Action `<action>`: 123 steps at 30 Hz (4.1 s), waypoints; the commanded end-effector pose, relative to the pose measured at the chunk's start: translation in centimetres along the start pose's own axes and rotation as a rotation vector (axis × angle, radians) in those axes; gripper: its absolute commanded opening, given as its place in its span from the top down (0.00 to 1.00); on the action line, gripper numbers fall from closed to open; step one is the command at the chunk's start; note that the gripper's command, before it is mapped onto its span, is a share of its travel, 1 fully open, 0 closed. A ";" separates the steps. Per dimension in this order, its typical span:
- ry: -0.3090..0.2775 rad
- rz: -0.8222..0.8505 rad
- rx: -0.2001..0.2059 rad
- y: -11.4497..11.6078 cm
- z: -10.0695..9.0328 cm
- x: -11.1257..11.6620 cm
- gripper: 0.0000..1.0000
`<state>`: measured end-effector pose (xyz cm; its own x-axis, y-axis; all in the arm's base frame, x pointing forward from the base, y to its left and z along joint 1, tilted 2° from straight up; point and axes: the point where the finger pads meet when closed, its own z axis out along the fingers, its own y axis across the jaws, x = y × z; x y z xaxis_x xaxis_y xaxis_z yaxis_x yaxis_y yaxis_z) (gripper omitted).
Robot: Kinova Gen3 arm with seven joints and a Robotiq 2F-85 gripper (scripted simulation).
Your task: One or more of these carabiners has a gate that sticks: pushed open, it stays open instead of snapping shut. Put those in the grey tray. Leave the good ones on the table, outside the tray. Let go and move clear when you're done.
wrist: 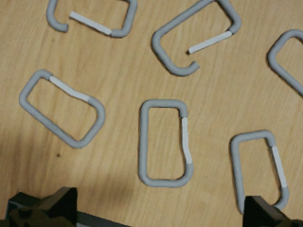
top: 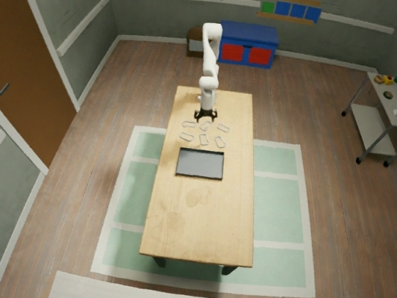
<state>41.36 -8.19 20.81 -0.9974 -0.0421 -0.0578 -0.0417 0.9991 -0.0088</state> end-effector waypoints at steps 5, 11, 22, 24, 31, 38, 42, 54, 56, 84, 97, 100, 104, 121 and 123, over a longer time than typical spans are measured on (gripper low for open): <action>0.026 -0.002 -0.005 0.3 3.0 0.6 0.00; 0.022 -0.002 -0.004 0.7 8.1 0.7 0.00; 0.022 -0.002 -0.004 0.7 8.1 0.7 0.00; 0.022 -0.002 -0.004 0.7 8.1 0.7 0.00; 0.018 -0.002 -0.003 0.8 11.0 0.8 0.00; 0.018 -0.002 -0.003 0.8 11.0 0.8 0.00; 0.018 -0.002 -0.003 0.8 11.0 0.8 0.00; 0.016 -0.002 -0.002 0.7 16.0 1.0 0.00; 0.016 -0.002 -0.002 0.7 16.0 1.0 0.00; 0.009 -0.001 -0.001 0.7 18.8 1.0 0.00; 0.008 -0.001 -0.001 0.7 18.8 1.0 0.25; 0.008 -0.001 -0.001 0.7 18.8 1.0 0.25; 0.008 -0.001 -0.001 0.7 18.8 1.0 0.25; 0.003 -0.002 -0.001 0.7 18.6 0.9 0.25; 0.003 -0.002 -0.001 0.7 18.6 0.9 0.25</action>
<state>41.52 -7.57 2.18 -0.9976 -0.0445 -0.0532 -0.0442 0.9990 -0.0078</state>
